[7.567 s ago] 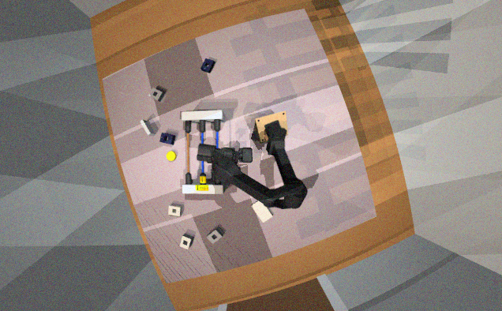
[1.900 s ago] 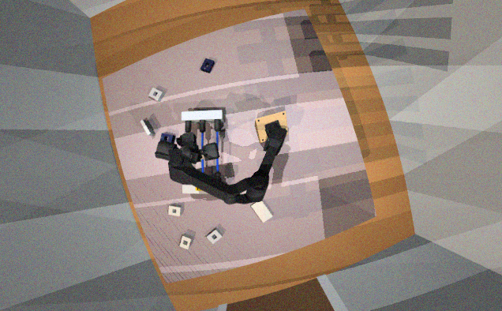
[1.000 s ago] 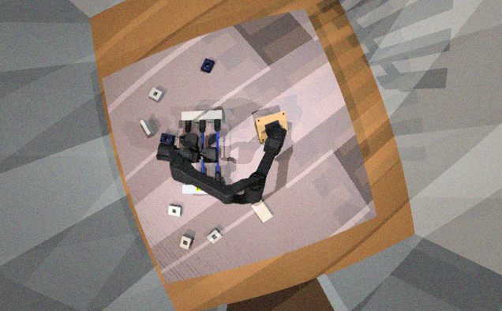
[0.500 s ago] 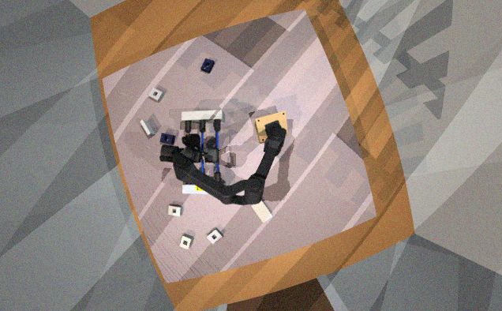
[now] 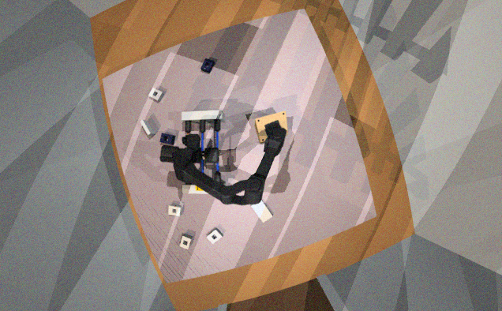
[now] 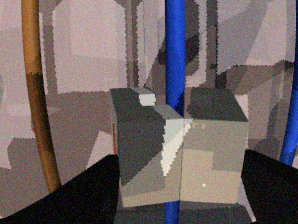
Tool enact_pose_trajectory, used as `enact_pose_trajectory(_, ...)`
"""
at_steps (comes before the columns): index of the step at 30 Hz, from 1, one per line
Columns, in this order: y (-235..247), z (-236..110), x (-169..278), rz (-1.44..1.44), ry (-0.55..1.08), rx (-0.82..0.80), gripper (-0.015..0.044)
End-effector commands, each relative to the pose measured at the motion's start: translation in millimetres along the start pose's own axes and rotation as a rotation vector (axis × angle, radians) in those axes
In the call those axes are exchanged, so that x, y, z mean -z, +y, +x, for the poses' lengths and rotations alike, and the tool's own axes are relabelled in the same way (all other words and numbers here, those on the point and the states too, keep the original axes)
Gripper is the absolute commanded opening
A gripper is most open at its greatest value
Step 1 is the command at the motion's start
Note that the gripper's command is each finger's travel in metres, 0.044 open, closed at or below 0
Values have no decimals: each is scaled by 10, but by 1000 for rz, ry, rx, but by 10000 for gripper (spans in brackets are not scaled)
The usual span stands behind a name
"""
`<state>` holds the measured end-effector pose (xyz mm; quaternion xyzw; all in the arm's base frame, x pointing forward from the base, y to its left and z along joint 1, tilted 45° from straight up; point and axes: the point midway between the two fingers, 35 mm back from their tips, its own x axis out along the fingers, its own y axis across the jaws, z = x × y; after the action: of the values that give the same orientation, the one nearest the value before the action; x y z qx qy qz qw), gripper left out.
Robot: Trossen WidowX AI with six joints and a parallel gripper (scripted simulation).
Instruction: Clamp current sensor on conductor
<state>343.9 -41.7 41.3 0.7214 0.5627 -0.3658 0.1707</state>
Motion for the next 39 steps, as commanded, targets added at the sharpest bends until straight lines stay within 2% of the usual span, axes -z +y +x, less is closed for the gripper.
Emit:
enact_pose_trajectory(1,0,-11,-7,1,0,-1,0)
enact_pose_trajectory(30,0,-11,-7,1,0,-1,0)
enact_pose_trajectory(39,0,-11,-7,1,0,-1,236)
